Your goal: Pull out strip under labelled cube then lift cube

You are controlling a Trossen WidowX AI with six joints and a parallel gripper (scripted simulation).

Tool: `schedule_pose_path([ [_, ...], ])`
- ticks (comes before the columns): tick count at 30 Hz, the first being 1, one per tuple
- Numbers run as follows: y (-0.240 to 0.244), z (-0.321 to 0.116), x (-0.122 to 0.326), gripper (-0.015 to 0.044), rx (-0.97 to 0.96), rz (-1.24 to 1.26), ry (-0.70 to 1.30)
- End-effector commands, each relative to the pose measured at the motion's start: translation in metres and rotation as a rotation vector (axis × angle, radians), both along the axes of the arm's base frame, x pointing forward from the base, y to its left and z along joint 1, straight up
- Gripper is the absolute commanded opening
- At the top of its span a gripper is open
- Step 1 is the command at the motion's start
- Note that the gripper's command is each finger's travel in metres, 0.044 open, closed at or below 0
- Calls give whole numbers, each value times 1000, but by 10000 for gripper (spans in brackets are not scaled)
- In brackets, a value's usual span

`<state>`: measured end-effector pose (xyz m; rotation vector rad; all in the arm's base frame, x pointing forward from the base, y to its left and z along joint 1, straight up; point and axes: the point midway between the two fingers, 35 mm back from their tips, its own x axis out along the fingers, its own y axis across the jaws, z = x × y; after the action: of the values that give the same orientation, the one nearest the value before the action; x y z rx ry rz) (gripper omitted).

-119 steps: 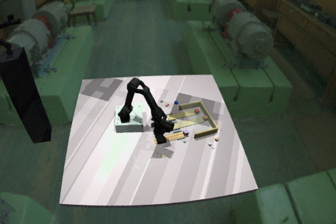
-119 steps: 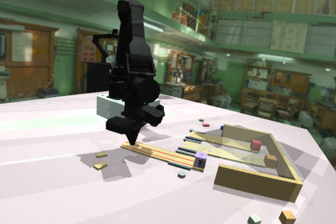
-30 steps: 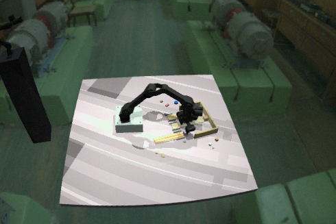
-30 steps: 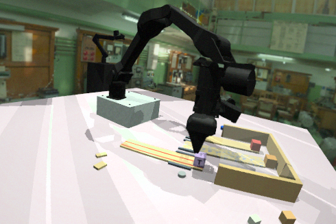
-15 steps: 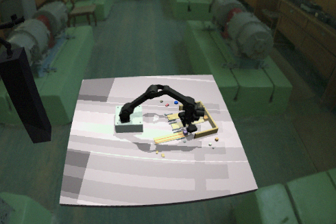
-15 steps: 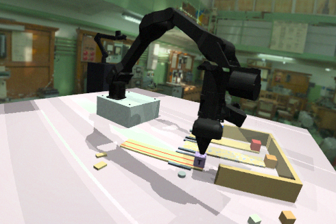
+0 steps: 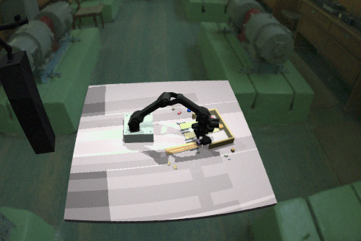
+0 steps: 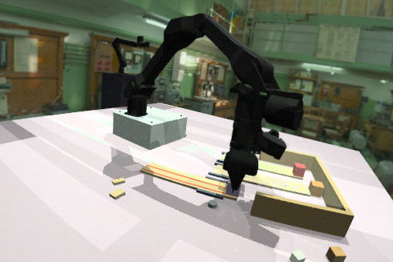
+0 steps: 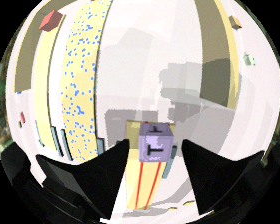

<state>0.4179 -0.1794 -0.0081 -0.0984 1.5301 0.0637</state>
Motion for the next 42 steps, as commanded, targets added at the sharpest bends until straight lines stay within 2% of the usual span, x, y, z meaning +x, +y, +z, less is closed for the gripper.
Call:
schedule_pose_path([
  [1, 0, -9, -3, 250, 1, -4, 8],
  [14, 0, -19, -3, 250, 1, -4, 8],
  [18, 0, -17, -1, 145, 1, -1, 3],
  [25, 0, -17, -1, 98, 1, -1, 3],
  [29, 1, -16, -3, 0, 1, -1, 4],
  [42, 18, 14, -43, 0, 2, -3, 10],
])
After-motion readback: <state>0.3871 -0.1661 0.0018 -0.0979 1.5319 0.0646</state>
